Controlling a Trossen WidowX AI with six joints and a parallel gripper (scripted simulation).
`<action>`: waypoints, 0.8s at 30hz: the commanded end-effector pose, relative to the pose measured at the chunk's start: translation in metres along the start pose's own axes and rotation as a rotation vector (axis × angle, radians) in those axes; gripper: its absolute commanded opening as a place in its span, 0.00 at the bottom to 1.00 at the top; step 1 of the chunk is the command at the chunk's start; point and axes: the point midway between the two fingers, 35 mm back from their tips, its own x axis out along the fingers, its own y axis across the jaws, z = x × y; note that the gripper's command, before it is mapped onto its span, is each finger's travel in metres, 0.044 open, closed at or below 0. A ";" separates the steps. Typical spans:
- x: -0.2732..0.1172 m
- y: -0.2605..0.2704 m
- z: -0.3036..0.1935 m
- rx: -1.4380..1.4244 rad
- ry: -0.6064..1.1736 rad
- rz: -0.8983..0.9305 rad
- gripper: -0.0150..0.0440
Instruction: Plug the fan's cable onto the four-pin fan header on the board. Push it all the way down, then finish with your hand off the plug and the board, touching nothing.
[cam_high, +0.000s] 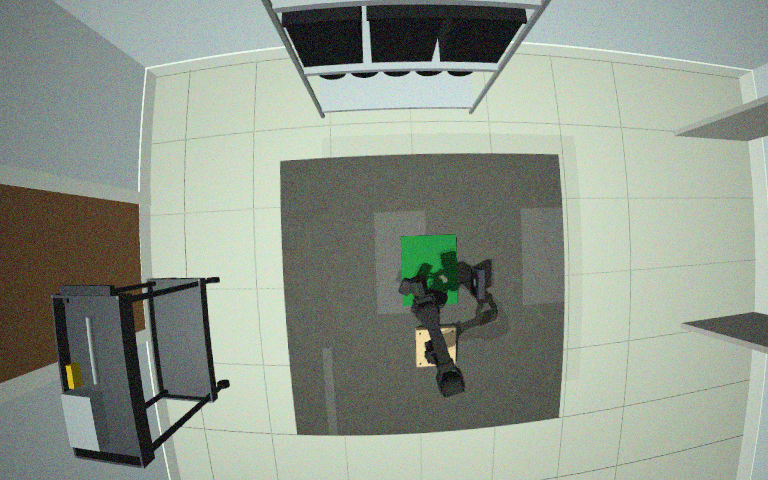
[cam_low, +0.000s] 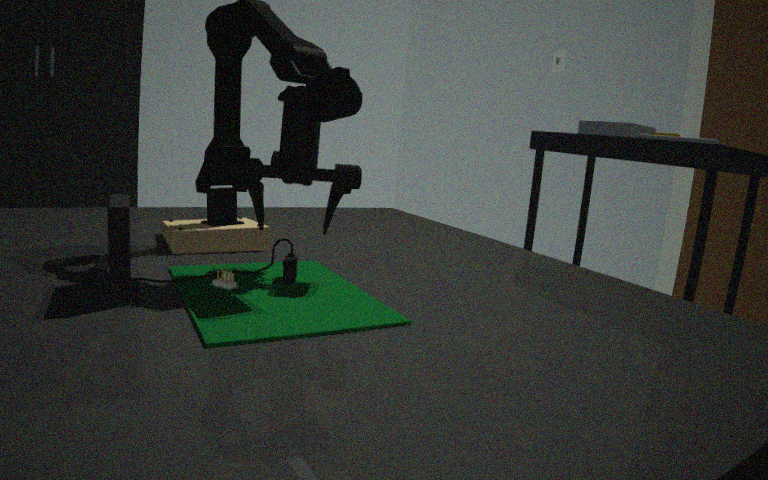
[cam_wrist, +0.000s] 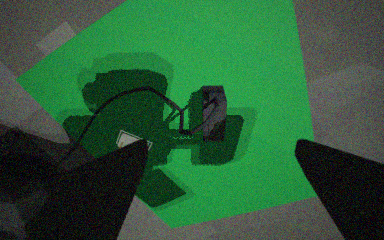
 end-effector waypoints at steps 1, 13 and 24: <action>0.012 0.002 0.003 -0.005 0.008 0.001 1.00; 0.028 0.001 0.006 -0.005 0.008 0.001 1.00; 0.046 0.001 0.010 -0.005 0.008 0.001 1.00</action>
